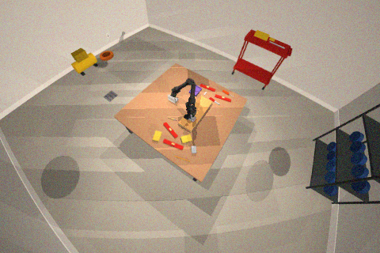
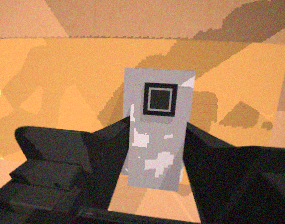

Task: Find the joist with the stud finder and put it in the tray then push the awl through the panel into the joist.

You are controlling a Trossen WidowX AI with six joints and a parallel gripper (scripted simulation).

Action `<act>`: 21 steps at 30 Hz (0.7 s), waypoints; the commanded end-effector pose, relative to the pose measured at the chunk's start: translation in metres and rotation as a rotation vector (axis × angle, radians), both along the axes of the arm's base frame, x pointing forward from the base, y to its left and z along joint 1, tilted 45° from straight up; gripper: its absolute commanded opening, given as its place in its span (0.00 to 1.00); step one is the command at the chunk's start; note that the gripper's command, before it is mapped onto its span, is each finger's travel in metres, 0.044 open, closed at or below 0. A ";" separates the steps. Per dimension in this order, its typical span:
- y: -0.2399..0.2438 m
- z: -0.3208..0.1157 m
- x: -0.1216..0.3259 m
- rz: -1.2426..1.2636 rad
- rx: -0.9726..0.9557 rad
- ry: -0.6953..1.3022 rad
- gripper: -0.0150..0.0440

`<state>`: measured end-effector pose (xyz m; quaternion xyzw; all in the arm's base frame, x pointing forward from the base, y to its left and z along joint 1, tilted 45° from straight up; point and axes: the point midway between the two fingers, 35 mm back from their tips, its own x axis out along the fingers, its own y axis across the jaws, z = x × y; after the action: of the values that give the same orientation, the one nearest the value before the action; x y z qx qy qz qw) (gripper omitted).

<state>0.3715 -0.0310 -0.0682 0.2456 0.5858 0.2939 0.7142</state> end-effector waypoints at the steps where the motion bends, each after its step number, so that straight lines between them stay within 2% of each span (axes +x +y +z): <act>1: -0.011 -0.011 0.002 0.001 -0.005 0.000 0.25; 21: -0.053 -0.050 0.009 0.001 -0.009 -0.001 0.25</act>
<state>0.3796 -0.0742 -0.1091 0.2441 0.5858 0.2928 0.7151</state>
